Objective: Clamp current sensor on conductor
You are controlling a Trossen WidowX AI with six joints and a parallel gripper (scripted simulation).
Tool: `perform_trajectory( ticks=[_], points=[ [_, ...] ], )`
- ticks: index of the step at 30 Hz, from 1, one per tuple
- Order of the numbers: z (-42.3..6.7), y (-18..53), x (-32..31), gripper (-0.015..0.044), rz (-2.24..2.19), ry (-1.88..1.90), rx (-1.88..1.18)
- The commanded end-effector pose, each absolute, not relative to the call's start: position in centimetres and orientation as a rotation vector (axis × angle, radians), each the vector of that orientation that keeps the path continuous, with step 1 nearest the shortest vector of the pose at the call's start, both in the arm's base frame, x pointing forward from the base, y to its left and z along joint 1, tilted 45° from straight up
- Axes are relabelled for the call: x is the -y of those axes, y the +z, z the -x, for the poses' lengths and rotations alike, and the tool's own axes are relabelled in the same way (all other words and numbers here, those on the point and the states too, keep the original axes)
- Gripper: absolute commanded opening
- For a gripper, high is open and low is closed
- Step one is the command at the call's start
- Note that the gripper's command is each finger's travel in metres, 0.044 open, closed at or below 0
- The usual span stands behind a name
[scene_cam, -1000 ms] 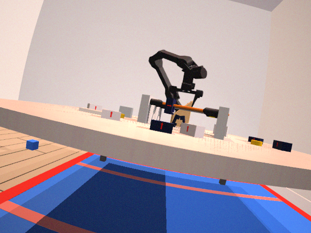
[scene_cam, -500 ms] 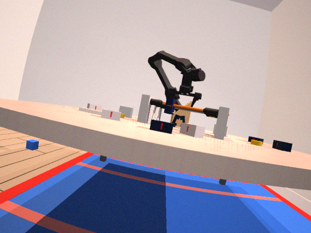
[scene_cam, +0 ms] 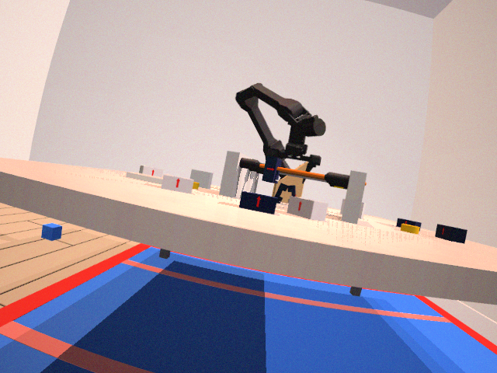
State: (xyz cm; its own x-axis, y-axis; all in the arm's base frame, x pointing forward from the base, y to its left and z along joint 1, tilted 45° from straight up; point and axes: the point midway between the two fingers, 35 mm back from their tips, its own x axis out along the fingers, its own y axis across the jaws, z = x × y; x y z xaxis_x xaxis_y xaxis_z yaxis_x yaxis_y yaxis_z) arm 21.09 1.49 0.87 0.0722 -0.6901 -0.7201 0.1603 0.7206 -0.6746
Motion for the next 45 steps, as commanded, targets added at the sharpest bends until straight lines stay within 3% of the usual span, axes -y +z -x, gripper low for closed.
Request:
perform_trajectory(
  ticks=[1, 12, 19, 30, 37, 45],
  points=[
    [-20.9, 0.3, -0.9, 0.044, 0.5, -0.681, -1.364],
    [-20.9, -0.6, 0.2, 0.044, 0.501, -0.683, -1.363],
    [-21.0, -0.3, -0.1, 0.0256, 0.487, -0.682, -1.358],
    [-21.0, -0.3, -0.1, 0.0183, 0.487, -0.682, -1.358],
    [-21.4, 1.0, -1.9, 0.0, 0.485, -0.675, -1.361],
    [-21.3, 3.9, -5.1, 0.0, 0.486, -0.669, -1.366]
  ],
)
